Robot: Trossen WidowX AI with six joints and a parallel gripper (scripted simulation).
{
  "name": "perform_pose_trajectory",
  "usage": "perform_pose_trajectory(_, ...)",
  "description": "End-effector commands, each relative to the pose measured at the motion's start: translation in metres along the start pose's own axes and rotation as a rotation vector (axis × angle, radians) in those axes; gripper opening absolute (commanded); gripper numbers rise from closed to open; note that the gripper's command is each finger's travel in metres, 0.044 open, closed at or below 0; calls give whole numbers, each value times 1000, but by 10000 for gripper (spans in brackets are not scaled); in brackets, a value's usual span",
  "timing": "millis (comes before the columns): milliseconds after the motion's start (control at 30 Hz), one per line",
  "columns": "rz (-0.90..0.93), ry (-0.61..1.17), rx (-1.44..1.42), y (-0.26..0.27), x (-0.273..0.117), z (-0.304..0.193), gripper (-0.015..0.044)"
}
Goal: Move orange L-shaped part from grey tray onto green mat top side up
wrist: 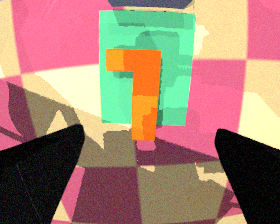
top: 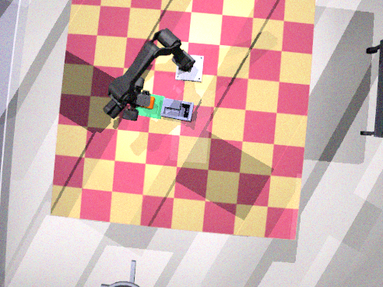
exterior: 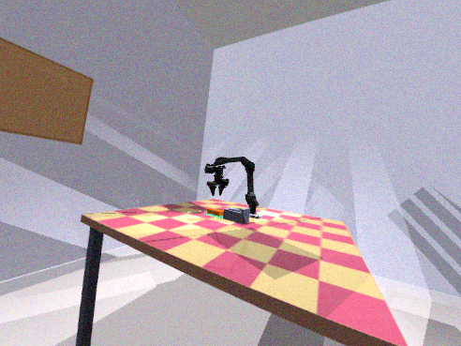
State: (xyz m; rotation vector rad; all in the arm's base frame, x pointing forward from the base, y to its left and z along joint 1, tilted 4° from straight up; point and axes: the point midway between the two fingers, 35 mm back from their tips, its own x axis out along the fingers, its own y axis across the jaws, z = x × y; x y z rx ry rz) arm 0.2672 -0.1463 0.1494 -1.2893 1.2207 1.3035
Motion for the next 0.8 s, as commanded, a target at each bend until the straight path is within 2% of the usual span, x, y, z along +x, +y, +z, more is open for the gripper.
perform_pose_trajectory(0,-6,7,3,3,-26,2,400)
perform_pose_trajectory(767,-15,10,-2,1,-22,1,400)
